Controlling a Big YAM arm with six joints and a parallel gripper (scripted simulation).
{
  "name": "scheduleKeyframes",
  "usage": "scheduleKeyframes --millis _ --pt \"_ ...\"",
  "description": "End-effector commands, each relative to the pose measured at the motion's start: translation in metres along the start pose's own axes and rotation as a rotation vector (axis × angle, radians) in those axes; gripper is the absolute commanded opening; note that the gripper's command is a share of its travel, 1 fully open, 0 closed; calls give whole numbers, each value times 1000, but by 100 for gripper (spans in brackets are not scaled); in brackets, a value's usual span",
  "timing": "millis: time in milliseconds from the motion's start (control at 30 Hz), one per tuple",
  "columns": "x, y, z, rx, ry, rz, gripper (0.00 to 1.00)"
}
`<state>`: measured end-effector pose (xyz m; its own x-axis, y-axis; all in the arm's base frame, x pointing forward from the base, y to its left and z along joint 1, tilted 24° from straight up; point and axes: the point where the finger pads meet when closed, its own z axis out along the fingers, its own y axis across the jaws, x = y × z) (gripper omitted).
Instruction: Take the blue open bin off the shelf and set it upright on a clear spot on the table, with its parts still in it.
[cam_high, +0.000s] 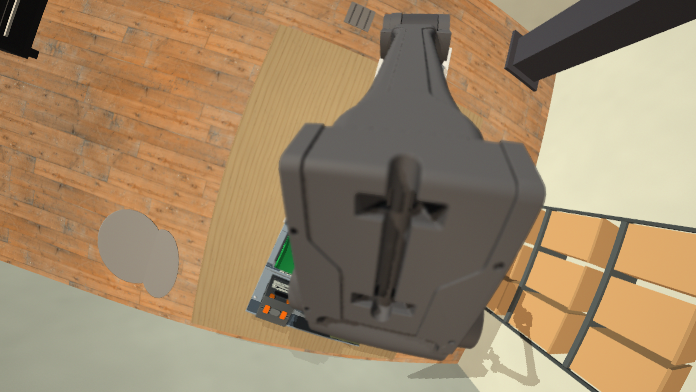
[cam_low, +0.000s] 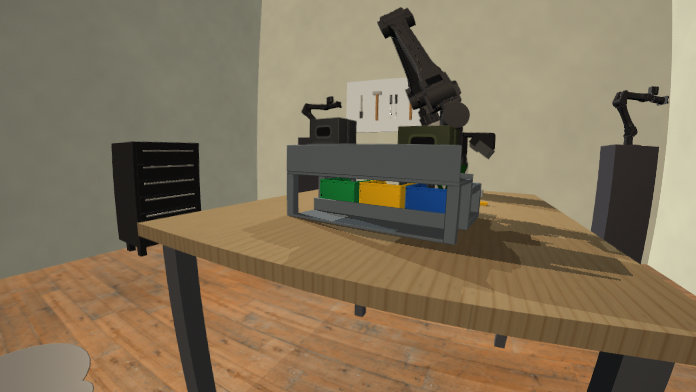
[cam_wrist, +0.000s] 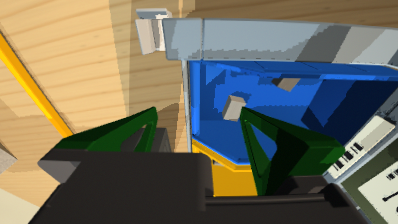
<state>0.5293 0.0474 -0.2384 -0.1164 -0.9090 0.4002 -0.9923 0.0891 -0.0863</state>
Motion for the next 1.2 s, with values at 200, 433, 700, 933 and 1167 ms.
scheduleKeyframes --millis 200,433,700,933,1167 --pt "8 7 15 -18 8 4 90" --pt "8 7 15 -18 8 4 90" --pt "8 7 15 -18 8 4 90" --pt "8 7 15 -18 8 4 90" --pt "8 7 15 -18 8 4 90"
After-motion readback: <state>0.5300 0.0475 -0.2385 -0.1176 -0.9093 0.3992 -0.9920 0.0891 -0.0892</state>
